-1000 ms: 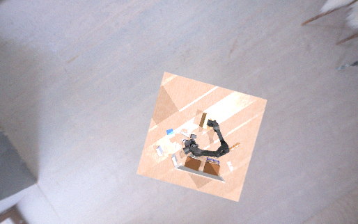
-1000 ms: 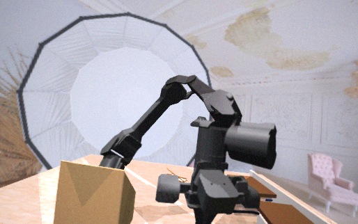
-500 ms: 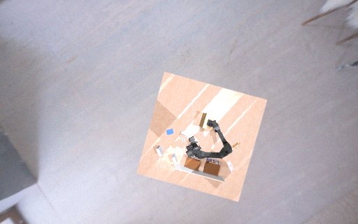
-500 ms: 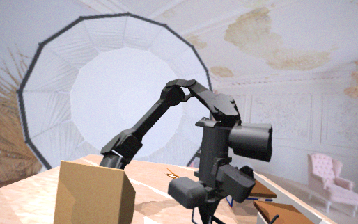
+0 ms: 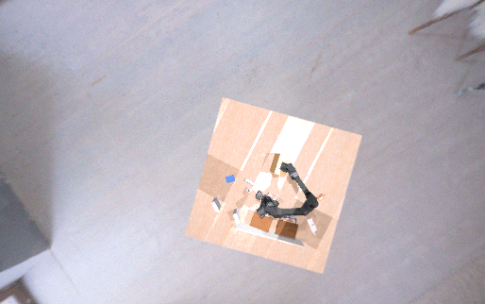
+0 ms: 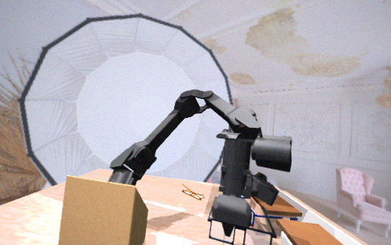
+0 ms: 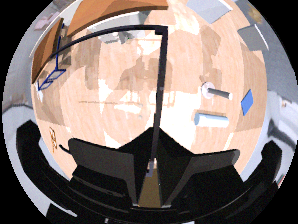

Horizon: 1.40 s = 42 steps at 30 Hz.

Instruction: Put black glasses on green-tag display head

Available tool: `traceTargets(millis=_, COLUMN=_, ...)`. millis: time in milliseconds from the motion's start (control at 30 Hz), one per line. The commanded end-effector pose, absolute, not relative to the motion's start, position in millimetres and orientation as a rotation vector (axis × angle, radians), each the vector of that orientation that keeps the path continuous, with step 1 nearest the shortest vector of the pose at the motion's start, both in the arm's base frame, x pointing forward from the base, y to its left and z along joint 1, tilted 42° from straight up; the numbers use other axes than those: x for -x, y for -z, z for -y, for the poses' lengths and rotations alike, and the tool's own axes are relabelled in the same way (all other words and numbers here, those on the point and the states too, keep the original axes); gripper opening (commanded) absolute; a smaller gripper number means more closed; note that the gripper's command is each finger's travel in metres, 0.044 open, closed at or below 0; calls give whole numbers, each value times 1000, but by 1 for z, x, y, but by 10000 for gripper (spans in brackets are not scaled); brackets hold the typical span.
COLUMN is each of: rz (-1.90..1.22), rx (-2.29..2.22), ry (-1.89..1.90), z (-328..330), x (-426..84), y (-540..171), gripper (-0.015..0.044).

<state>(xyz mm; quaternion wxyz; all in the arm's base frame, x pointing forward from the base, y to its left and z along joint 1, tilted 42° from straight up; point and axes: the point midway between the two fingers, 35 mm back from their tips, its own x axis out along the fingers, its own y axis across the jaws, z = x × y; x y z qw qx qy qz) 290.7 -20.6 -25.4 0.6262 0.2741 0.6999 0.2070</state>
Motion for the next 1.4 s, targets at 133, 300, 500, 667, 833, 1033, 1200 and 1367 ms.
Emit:
traceTargets(millis=133, rz=-1479, rx=-394, ry=-710, z=8, x=-294, y=11, gripper=0)
traceTargets(millis=300, rz=-1391, rx=-240, ry=-854, z=-2, x=-295, y=4, gripper=0)
traceTargets(millis=500, rz=-1270, rx=-55, ry=-1018, z=-12, x=-296, y=-5, gripper=0)
traceTargets(millis=667, rz=-1159, rx=99, ry=-1146, z=-22, x=-296, y=-12, gripper=0)
traceTargets(millis=833, rz=-1037, rx=252, ry=-1266, z=-31, x=-296, y=-18, gripper=0)
traceTargets(millis=1033, rz=-877, rx=435, ry=-1398, z=-42, x=-295, y=-27, gripper=0)
traceTargets(millis=1200, rz=-812, rx=505, ry=-1445, z=-47, x=-294, y=-30, gripper=0)
traceTargets(millis=1367, rz=-812, rx=506, ry=-1445, z=-49, x=-295, y=-26, gripper=0)
